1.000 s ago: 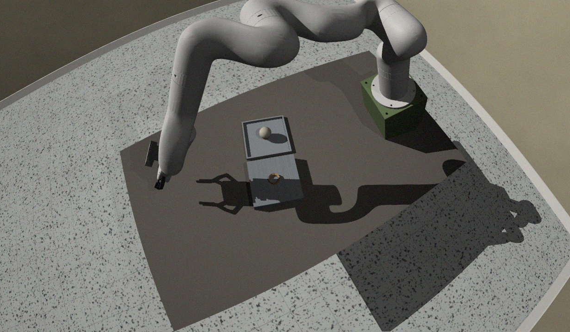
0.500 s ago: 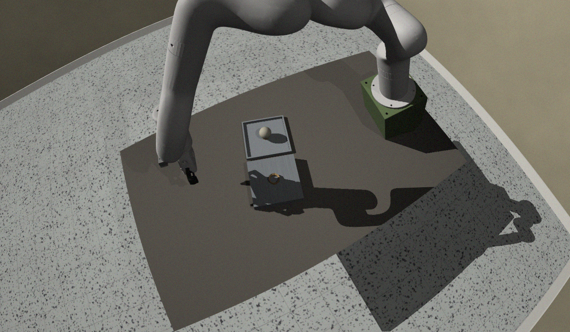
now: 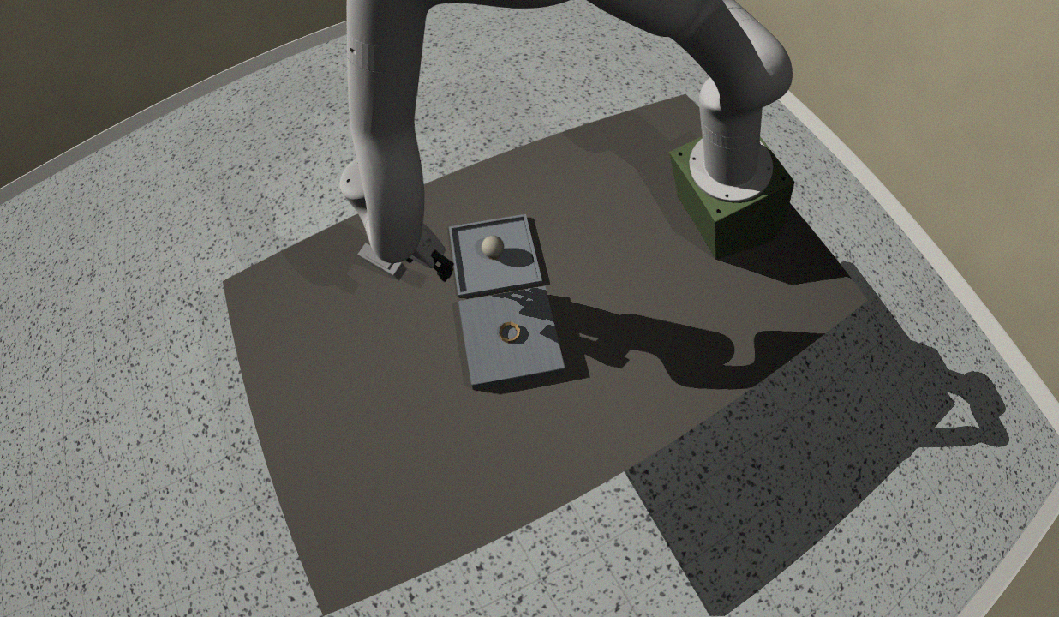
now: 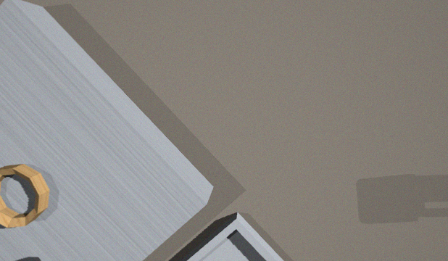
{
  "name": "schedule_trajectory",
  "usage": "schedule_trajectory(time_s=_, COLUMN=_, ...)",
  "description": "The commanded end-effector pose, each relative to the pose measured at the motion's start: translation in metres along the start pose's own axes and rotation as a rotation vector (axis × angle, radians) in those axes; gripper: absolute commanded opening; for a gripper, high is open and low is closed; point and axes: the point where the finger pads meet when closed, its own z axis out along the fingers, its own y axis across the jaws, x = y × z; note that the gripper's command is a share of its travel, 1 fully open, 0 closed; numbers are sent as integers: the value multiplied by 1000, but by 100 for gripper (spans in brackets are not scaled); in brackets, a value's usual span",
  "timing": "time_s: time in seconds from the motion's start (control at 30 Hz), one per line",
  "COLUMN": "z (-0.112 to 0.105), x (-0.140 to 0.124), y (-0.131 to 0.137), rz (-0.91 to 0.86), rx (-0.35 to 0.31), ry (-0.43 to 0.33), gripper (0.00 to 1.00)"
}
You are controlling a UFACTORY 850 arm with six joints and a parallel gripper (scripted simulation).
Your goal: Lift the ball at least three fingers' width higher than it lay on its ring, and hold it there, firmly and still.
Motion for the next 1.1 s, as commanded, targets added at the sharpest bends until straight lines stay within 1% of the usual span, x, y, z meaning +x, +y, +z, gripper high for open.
schedule_trajectory(time_s=0.0, z=14, x=-65, y=-16, rz=-272, rx=-51, ry=42, gripper=100)
schedule_trajectory(time_s=0.07, z=21, x=-89, y=-24, rz=-366, rx=-62, ry=45, gripper=100)
schedule_trajectory(time_s=0.13, z=21, x=-89, y=-24, rz=-366, rx=-62, ry=45, gripper=100)
schedule_trajectory(time_s=0.17, z=29, x=-124, y=-34, rz=-500, rx=-81, ry=57, gripper=100)
schedule_trajectory(time_s=0.27, z=36, x=-152, y=-41, rz=-614, rx=-101, ry=79, gripper=100)
schedule_trajectory(time_s=0.37, z=36, x=-152, y=-41, rz=-737, rx=-132, ry=121, gripper=100)
schedule_trajectory(time_s=1.07, z=36, x=-152, y=-41, rz=-741, rx=-133, ry=123, gripper=100)
